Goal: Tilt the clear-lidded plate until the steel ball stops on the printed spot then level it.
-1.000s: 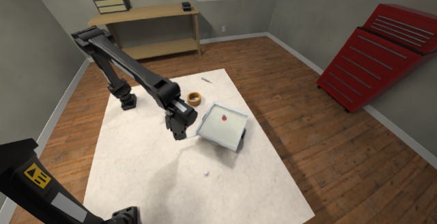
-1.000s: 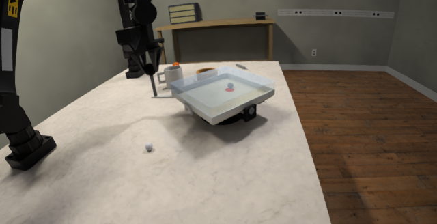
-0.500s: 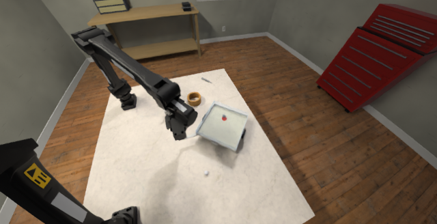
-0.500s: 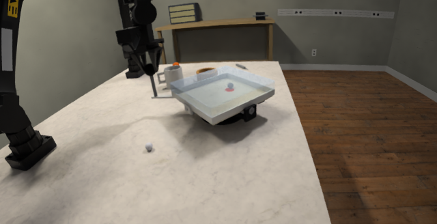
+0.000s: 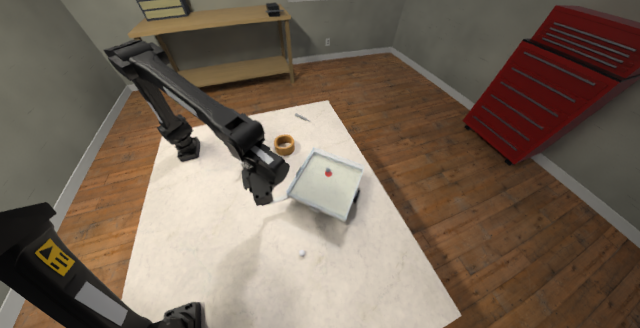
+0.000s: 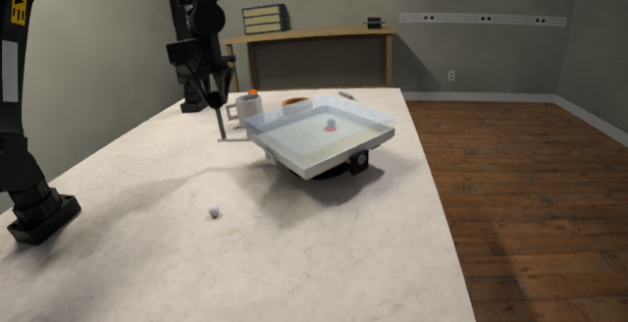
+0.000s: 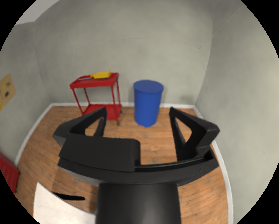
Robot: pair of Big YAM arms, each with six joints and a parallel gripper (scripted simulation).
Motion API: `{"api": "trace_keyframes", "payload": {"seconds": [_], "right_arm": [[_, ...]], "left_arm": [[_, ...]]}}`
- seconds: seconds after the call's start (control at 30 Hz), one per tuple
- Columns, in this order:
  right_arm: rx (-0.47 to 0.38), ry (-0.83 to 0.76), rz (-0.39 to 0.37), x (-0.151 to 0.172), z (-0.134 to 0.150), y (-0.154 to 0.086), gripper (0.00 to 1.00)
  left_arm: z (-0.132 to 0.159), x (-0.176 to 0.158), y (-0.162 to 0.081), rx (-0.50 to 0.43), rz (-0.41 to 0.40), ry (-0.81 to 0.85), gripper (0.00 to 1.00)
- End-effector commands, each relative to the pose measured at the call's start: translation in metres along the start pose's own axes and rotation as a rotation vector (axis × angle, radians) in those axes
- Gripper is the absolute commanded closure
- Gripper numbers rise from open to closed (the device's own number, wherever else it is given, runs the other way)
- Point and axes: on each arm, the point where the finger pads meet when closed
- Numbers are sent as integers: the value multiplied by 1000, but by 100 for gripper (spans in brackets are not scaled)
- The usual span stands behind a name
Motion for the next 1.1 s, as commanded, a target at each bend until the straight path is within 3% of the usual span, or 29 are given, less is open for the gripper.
{"api": "trace_keyframes", "payload": {"seconds": [0.0,1.07], "right_arm": [[-66,13,-1,1,-37,6,0],[-66,13,-1,1,-37,6,0]], "left_arm": [[-11,14,-1,-21,-23,14,100],[-20,15,-11,-26,-29,18,100]]}}
Point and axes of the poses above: on each arm, the point where the finger pads meet when closed, its own y axis out along the fingers, its own x axis across the jaws, z = x × y, and after that the axes turned 14 degrees about y, right-handed
